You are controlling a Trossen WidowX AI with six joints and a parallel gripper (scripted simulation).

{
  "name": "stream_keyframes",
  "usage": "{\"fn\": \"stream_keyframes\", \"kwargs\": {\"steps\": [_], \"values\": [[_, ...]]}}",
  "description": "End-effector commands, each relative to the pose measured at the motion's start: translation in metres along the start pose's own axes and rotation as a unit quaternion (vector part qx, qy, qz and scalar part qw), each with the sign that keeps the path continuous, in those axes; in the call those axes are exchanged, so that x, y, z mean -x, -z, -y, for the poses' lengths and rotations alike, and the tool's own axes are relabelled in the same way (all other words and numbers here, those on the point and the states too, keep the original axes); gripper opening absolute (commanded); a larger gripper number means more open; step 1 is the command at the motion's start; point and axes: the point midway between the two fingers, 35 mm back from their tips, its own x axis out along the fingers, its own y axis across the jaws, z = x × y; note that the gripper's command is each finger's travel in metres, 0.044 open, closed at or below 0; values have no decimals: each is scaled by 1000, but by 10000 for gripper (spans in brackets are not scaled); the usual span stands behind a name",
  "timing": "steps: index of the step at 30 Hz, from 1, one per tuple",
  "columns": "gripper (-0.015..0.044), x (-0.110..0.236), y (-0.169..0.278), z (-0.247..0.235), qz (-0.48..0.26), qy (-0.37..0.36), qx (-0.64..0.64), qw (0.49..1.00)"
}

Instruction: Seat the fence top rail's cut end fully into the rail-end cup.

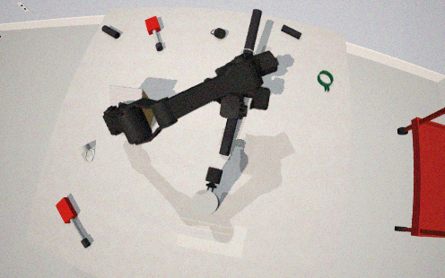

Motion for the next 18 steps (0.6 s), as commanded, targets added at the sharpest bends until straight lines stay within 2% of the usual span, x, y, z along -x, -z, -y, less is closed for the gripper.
{"fn": "stream_keyframes", "kwargs": {"steps": [1, 5, 10, 18], "values": [[440, -1, 2, -2, -4, 5, -27, 1000], [440, -2, 2, -2, -4, 5, -27, 1000], [440, -33, 2, -2, -4, 5, -27, 1000], [440, -46, 2, -2, -3, 5, -27, 1000]]}}
